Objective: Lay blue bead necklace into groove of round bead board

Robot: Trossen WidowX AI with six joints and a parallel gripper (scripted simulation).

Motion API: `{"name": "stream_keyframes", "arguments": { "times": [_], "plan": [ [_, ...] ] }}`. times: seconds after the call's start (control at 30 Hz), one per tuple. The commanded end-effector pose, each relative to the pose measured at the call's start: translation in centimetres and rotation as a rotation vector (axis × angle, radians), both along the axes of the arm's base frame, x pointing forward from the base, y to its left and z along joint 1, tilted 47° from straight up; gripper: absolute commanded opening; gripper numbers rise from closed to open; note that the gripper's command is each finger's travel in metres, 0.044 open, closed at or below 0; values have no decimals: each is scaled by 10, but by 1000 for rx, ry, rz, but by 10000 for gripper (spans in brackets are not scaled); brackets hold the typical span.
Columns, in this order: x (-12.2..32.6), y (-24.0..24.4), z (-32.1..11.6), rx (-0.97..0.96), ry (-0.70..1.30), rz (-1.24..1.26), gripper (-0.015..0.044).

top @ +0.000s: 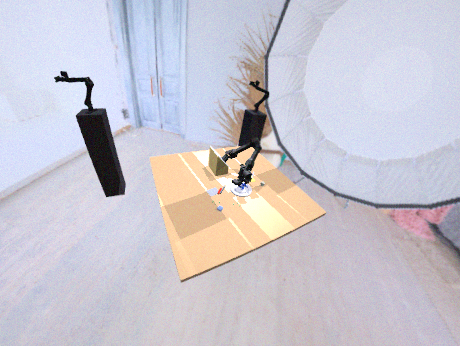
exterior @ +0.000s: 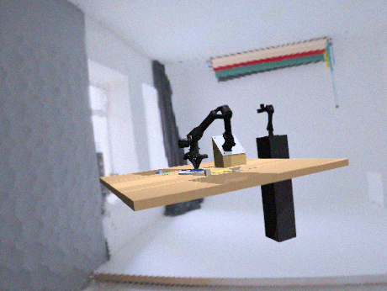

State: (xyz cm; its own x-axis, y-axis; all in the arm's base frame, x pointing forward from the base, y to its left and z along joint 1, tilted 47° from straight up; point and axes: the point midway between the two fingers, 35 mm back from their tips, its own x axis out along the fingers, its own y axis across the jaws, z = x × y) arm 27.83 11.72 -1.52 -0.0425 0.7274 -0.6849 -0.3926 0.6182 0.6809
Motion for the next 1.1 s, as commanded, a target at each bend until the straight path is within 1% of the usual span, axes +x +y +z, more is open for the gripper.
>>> {"name": "stream_keyframes", "arguments": {
  "times": [0.0,1.07],
  "plan": [
    [0,0,0,0,0,1,0],
    [-1,-6,3,4,5,-2,0]
  ]
}}
